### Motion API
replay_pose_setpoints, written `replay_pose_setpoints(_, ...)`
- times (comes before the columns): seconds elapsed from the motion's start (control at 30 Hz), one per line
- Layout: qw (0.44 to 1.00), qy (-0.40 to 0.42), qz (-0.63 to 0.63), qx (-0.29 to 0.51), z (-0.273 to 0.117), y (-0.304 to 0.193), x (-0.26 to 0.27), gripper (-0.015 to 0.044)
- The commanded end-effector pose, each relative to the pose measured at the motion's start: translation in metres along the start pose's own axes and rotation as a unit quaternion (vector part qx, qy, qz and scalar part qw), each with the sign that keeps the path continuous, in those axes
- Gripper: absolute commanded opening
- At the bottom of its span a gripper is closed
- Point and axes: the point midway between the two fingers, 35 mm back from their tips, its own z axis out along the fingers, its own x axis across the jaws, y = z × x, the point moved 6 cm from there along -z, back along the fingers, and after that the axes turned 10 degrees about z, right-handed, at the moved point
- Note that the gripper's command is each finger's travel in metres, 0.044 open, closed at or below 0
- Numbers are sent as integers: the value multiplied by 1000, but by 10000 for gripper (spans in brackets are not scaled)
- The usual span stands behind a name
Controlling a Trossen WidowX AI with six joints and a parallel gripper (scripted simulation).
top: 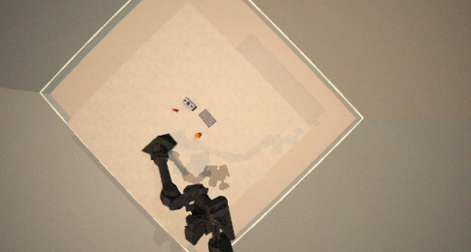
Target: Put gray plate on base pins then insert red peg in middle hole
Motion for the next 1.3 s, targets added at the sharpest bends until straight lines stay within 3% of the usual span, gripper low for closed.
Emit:
replay_pose_setpoints(0.0,1000,0,0,0,0,0,0,426)
replay_pose_setpoints(0.27,982,99,124,100,-17,-36,58,440)
replay_pose_setpoints(0.5,908,169,286,254,-56,-77,136,440)
replay_pose_setpoints(0.87,699,164,450,530,-157,-130,246,440)
replay_pose_setpoints(1.27,440,7,444,781,-305,-160,317,440)
